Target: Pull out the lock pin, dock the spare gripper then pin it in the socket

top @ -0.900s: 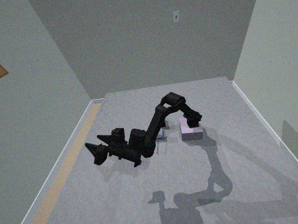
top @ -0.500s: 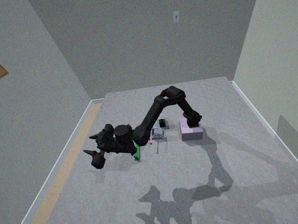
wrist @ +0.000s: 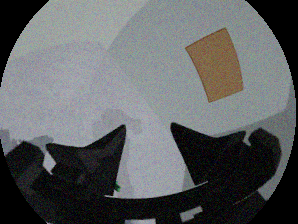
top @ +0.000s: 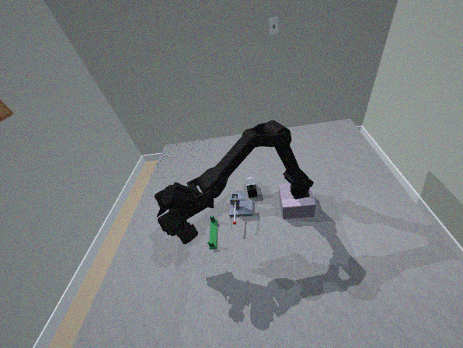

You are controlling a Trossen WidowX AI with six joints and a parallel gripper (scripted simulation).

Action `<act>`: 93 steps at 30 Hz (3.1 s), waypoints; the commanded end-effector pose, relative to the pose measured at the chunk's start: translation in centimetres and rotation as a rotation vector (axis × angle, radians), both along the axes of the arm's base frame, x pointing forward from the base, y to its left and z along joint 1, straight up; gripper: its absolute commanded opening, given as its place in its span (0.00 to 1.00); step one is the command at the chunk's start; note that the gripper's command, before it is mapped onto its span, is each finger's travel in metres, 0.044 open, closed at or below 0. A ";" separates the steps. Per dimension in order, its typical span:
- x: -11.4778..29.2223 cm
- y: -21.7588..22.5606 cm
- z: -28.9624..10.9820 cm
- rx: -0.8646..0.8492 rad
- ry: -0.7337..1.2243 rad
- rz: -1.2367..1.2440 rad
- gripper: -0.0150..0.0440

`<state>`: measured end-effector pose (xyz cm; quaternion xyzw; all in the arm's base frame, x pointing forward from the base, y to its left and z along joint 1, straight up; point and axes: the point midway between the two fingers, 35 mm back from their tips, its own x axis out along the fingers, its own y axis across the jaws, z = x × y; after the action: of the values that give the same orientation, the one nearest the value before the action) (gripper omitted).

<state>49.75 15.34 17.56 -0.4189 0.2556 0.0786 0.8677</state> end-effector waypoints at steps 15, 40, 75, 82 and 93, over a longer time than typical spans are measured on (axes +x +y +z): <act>-19.4 -9.4 -5.1 -0.223 1.001 0.559 0.76; -20.0 -8.5 -12.8 -0.222 1.003 0.560 0.76; -20.1 -8.7 -18.1 -0.222 1.004 0.560 0.76; -20.1 -8.7 -18.1 -0.222 1.004 0.560 0.54; -20.1 -8.7 -18.1 -0.222 1.004 0.560 0.25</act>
<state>29.62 6.60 -0.55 -0.4721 0.5220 0.4661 0.5361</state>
